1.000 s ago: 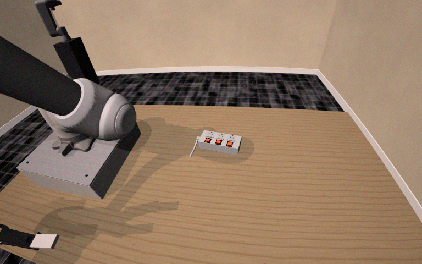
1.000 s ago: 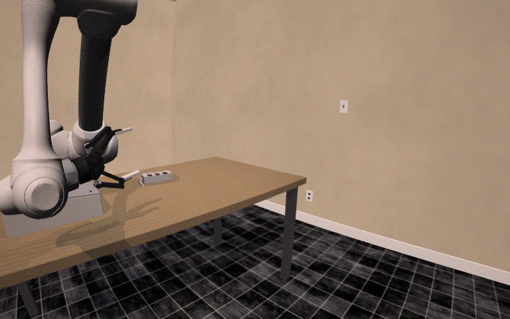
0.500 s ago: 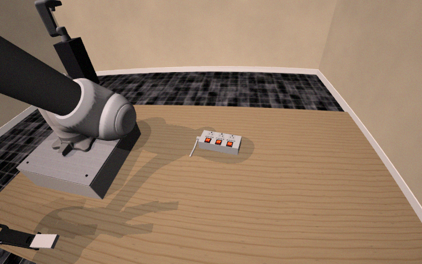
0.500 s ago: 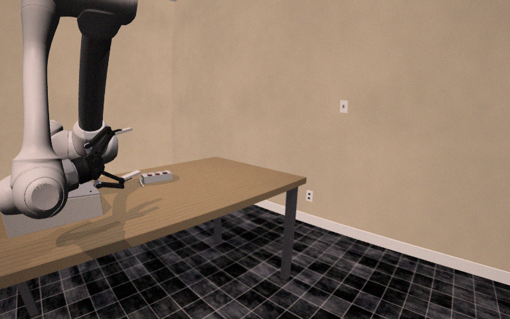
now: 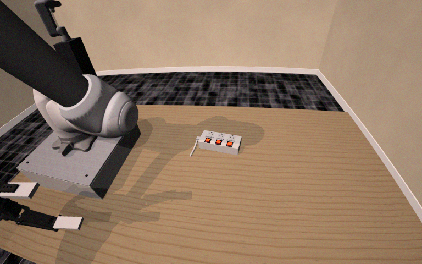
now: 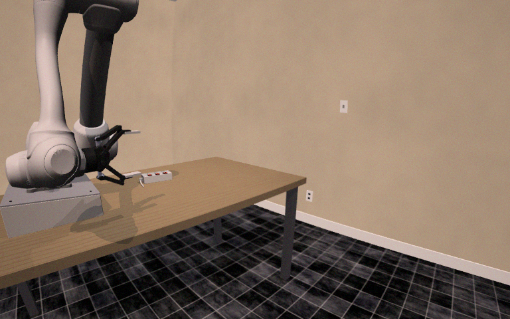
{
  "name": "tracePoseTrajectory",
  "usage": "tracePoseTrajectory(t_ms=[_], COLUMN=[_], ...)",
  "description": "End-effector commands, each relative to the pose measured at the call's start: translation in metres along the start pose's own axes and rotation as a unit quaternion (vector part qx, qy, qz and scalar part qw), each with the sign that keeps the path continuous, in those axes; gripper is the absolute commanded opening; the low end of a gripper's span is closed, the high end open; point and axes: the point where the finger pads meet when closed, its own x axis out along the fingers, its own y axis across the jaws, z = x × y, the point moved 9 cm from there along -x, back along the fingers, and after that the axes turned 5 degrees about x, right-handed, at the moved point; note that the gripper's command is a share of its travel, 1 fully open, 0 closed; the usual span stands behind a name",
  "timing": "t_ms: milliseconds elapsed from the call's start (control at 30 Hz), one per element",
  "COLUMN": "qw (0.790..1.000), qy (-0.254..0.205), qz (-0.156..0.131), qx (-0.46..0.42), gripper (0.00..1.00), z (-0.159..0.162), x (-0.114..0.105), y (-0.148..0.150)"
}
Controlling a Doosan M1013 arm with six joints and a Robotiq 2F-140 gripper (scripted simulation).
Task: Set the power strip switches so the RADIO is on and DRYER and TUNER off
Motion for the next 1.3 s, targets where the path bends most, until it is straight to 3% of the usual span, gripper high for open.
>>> tracePoseTrajectory(t_ms=[0, 167, 200, 267, 300, 367, 400, 467, 567, 633, 1000, 1033, 1133, 1167, 1267], qw=[1.000, 0.990, 0.990, 0.981, 0.981, 0.972, 0.972, 0.962, 0.962, 0.950, 0.918, 0.909, 0.909, 0.901, 0.894], qy=[0.000, 0.002, 0.002, 0.002, 0.002, 0.005, 0.005, 0.005, 0.005, 0.006, 0.005, 0.008, 0.008, 0.008, 0.007], qz=[-0.030, -0.141, -0.141, -0.190, -0.190, -0.233, -0.233, -0.272, -0.272, -0.309, -0.393, -0.413, -0.413, -0.430, -0.445], qx=[0.004, 0.017, 0.017, 0.022, 0.022, 0.028, 0.028, 0.033, 0.033, 0.037, 0.045, 0.049, 0.049, 0.052, 0.052], gripper=[1.00, 1.00, 1.00, 1.00, 1.00, 1.00, 1.00, 1.00, 1.00, 1.00, 1.00, 1.00, 1.00, 1.00, 1.00], z=[-0.012, -0.061, -0.061, -0.084, -0.084, -0.102, -0.102, -0.120, -0.120, -0.136, -0.176, -0.184, -0.184, -0.192, -0.200], x=[0.015, 0.071, 0.071, 0.097, 0.097, 0.120, 0.120, 0.143, 0.143, 0.164, 0.218, 0.228, 0.228, 0.239, 0.251], y=[0.000, -0.003, -0.003, -0.005, -0.005, -0.008, -0.008, -0.010, -0.010, -0.012, -0.018, -0.021, -0.021, -0.023, -0.025])
